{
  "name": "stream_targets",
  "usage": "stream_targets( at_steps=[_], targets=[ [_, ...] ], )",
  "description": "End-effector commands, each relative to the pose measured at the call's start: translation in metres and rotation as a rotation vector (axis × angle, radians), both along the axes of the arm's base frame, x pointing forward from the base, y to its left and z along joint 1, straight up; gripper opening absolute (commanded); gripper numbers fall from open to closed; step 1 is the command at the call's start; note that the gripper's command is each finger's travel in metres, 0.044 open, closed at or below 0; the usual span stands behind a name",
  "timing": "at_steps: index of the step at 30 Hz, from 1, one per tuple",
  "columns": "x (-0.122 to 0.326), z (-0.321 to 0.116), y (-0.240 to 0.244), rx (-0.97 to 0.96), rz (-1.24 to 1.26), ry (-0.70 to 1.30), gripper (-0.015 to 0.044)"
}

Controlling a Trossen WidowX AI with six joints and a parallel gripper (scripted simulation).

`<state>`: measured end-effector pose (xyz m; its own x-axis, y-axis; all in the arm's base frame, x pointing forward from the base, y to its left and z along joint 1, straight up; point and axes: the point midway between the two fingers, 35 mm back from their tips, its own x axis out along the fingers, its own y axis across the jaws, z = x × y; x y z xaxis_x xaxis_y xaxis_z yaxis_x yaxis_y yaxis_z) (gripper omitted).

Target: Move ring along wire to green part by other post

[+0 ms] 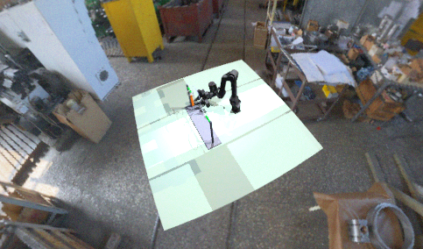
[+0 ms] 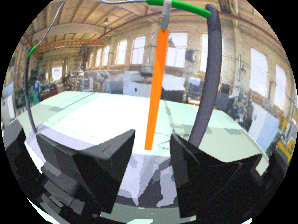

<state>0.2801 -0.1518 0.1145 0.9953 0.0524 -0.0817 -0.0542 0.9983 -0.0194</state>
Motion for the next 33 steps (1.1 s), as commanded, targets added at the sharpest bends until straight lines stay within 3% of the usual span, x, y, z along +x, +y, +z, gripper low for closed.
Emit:
stream_targets(
  at_steps=[1,33],
  targets=[
    [0.006,0.000,-0.001,0.004,-0.005,-0.001,0.0160],
    [0.042,-0.003,0.004,0.006,-0.005,-0.008,0.0160]
  ],
)
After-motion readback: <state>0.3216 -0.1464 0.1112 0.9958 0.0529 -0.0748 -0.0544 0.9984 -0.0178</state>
